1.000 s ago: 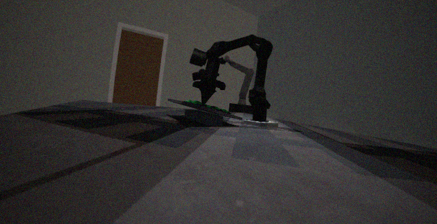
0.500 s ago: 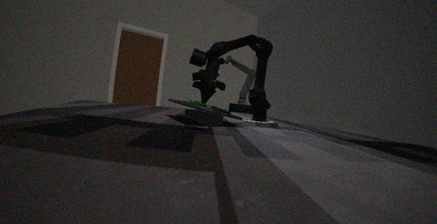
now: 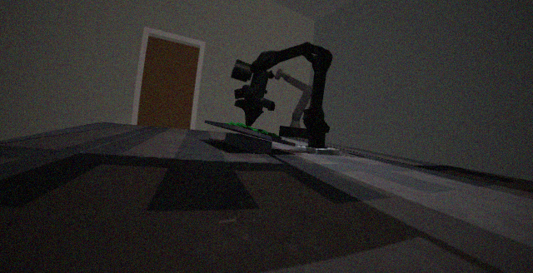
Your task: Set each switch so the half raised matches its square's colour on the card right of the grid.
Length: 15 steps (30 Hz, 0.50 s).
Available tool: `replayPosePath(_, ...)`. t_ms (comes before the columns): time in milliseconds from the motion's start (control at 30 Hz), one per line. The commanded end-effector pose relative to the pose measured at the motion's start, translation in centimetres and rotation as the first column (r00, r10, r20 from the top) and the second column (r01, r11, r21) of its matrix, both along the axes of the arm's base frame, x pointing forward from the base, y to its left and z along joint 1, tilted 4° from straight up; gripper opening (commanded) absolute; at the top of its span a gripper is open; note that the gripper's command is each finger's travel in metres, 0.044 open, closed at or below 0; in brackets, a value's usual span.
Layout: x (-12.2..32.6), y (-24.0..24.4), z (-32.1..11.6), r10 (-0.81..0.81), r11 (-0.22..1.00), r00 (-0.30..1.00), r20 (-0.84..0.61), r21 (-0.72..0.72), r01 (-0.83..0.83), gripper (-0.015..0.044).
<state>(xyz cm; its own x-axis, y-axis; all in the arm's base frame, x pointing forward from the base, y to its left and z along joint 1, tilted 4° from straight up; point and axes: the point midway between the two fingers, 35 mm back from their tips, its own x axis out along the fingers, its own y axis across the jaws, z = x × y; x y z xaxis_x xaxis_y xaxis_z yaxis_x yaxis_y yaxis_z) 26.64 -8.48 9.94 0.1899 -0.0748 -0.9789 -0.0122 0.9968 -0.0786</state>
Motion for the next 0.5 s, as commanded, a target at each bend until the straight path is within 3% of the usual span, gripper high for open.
replayPosePath(0,0.04,-0.04,-0.18,0.004,1.000,1.000,-0.002,-0.001,-0.004,0.0000)
replayPosePath(467,0.08,-0.05,-0.36,0.004,1.000,1.000,-0.002,-0.001,-0.004,0.0000)
